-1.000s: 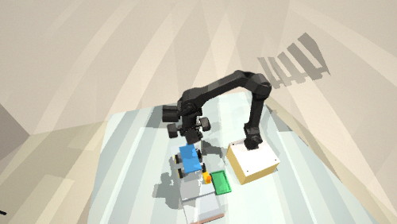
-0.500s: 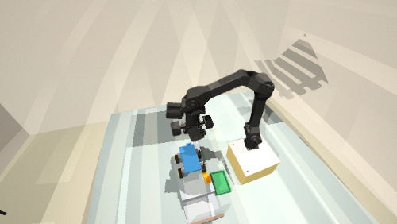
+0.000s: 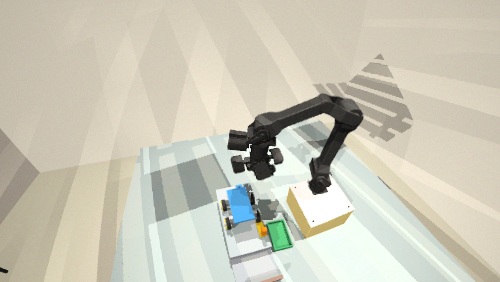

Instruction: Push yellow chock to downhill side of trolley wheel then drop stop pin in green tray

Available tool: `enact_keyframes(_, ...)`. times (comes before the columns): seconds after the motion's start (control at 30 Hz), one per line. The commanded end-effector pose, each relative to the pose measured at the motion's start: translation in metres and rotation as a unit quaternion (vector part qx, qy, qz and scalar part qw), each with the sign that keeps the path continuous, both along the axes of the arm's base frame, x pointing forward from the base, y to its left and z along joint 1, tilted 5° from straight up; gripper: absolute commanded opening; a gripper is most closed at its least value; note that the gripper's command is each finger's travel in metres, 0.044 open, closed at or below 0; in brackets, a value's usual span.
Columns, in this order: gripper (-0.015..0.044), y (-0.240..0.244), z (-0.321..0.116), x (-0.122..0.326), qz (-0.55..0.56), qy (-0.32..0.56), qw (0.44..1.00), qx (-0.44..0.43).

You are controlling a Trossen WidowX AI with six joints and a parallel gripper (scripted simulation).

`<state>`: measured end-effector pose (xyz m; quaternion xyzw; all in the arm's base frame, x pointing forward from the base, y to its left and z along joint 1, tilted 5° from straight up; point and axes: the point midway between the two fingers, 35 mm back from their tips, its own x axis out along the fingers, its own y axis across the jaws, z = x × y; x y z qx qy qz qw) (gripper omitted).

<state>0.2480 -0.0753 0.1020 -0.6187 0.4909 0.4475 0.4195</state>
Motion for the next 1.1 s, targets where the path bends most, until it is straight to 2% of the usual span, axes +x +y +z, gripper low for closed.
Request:
enact_keyframes(0.0, 0.0000, -0.002, 0.001, -0.012, 0.002, -0.005, 1.000, 0.000)
enact_keyframes(0.2, 0.0000, 0.003, 0.001, -0.012, 0.002, -0.005, 1.000, 0.001)
enact_keyframes(1.07, 0.0000, 0.094, -0.013, -0.023, 0.002, -0.004, 1.000, 0.006)
